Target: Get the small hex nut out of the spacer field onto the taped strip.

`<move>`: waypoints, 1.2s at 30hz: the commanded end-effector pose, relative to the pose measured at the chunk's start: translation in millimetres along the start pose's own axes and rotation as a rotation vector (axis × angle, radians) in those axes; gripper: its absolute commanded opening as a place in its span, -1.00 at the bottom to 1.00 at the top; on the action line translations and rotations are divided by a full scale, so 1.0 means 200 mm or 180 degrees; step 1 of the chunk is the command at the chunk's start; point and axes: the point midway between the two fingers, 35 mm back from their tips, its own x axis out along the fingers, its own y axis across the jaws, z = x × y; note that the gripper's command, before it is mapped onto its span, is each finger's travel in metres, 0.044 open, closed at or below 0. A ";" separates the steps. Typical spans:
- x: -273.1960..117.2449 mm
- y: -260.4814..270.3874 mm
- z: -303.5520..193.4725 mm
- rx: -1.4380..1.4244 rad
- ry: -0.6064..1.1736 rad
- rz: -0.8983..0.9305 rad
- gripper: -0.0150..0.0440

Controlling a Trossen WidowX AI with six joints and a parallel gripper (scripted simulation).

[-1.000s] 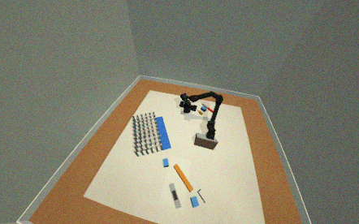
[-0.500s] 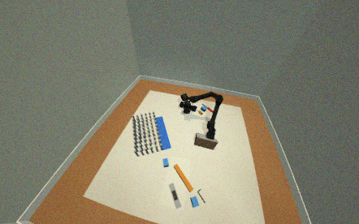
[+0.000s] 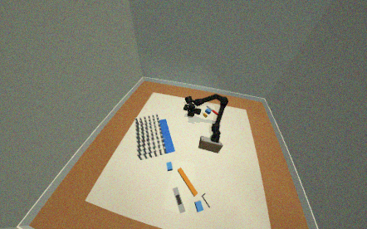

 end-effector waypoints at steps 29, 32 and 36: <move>0.07 0.01 0.03 -0.0025 0.0033 -0.0028 -0.49; 0.07 0.01 0.03 -0.0026 0.0038 -0.0031 -0.49; 0.08 0.02 0.03 -0.0027 0.0045 -0.0034 -0.49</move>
